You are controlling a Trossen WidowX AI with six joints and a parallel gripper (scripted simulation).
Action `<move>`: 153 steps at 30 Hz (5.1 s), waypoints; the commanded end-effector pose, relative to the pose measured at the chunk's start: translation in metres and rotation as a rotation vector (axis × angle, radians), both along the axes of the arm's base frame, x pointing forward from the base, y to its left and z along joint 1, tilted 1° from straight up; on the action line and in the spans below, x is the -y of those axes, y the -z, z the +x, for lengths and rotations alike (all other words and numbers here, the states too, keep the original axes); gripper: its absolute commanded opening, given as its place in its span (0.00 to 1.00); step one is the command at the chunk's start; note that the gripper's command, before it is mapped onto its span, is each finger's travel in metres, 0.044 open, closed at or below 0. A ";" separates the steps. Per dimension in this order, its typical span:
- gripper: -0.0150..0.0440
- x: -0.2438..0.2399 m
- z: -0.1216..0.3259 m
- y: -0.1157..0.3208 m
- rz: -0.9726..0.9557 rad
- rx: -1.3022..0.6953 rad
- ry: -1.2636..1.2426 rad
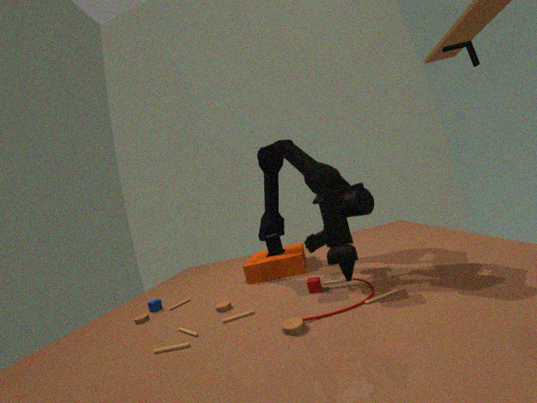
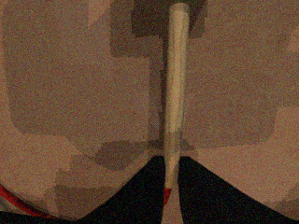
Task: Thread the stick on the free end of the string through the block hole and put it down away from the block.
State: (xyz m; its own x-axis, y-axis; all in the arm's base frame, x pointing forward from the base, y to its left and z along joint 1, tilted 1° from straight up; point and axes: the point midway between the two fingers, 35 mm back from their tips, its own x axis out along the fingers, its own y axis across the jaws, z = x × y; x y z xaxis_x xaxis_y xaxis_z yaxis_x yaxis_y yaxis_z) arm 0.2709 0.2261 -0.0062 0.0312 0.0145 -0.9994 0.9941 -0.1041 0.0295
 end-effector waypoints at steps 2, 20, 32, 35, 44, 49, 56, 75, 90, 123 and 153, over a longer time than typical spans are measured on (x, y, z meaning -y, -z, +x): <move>0.25 0.005 -0.001 -0.001 0.005 0.003 -0.004; 0.25 0.029 -0.003 0.000 0.004 0.003 -0.004; 0.25 0.048 -0.005 0.000 0.003 0.003 -0.004; 0.25 0.052 -0.006 0.000 0.003 0.003 -0.004; 0.25 0.063 -0.007 0.001 0.002 0.003 -0.003; 0.46 0.061 -0.006 0.001 -0.004 0.002 0.001; 0.46 0.060 -0.005 -0.038 -0.004 0.002 0.000; 0.46 0.073 -0.007 -0.075 -0.025 0.022 -0.715; 0.46 0.095 -0.010 -0.075 -0.067 0.028 -1.842; 0.46 0.116 -0.014 -0.074 -0.102 0.032 -3.143; 0.46 0.115 -0.011 -0.049 -0.102 0.032 -3.143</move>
State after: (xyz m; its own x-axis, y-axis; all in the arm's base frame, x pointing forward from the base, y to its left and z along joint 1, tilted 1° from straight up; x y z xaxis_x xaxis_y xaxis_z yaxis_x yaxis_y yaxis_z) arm 0.2599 0.1112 0.0488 0.0346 0.0051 -0.9994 -0.9939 0.1046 -0.0339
